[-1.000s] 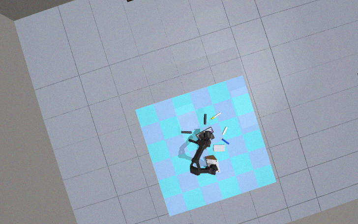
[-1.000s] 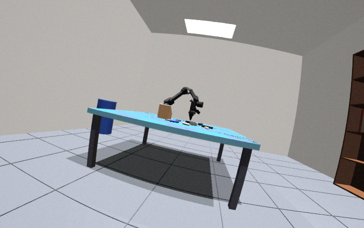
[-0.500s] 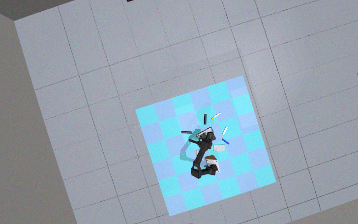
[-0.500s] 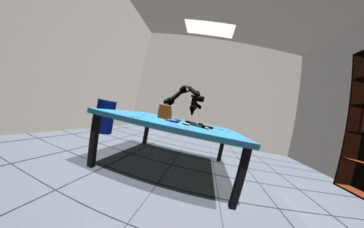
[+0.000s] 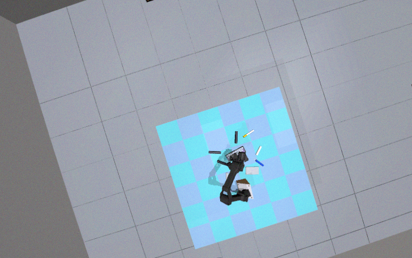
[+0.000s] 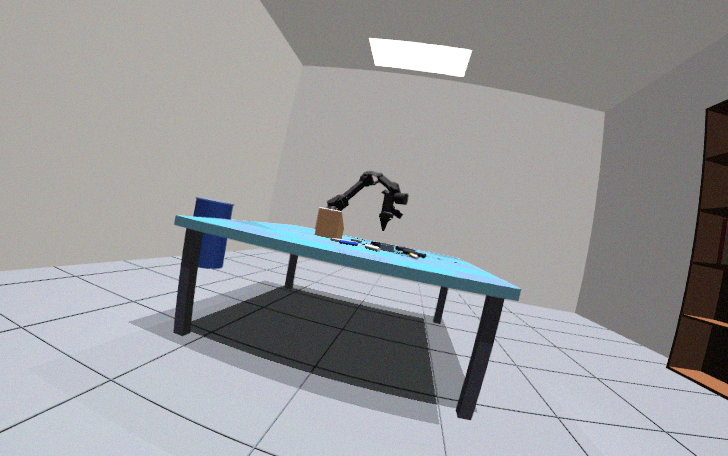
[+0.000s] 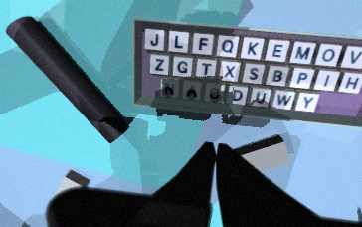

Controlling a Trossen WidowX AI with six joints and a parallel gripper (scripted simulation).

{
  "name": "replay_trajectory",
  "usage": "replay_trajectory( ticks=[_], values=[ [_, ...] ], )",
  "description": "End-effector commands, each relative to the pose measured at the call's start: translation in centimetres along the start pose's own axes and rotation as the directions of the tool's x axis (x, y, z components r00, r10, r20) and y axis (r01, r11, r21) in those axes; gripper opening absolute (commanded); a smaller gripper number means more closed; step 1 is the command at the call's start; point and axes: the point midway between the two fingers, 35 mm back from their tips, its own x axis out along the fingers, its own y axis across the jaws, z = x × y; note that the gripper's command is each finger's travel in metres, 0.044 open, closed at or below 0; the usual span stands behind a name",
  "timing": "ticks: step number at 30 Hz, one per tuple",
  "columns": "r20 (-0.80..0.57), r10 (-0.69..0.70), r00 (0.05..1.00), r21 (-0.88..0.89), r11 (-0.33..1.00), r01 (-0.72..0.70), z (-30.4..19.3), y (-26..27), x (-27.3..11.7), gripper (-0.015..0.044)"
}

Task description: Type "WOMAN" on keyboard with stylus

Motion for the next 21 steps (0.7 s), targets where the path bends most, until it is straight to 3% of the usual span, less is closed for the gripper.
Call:
replay_trajectory(
  ticks=[1, 7, 10, 13, 21],
  values=[
    [0.000, 0.000, 1.000, 0.000, 1.000, 0.000, 0.0, 0.0, 0.0, 0.0000],
    [0.000, 0.000, 1.000, 0.000, 1.000, 0.000, 0.0, 0.0, 0.0, 0.0000],
    [0.002, 0.002, 1.000, -0.004, 1.000, -0.002, -0.1, -0.3, 0.0, 0.0079],
    [0.030, 0.035, 0.999, -0.059, 0.998, -0.033, -1.3, -4.1, -0.3, 0.0150],
    [0.176, 0.134, 0.975, -0.238, 0.967, -0.089, -7.6, -13.8, -0.1, 0.0150]
  ],
)
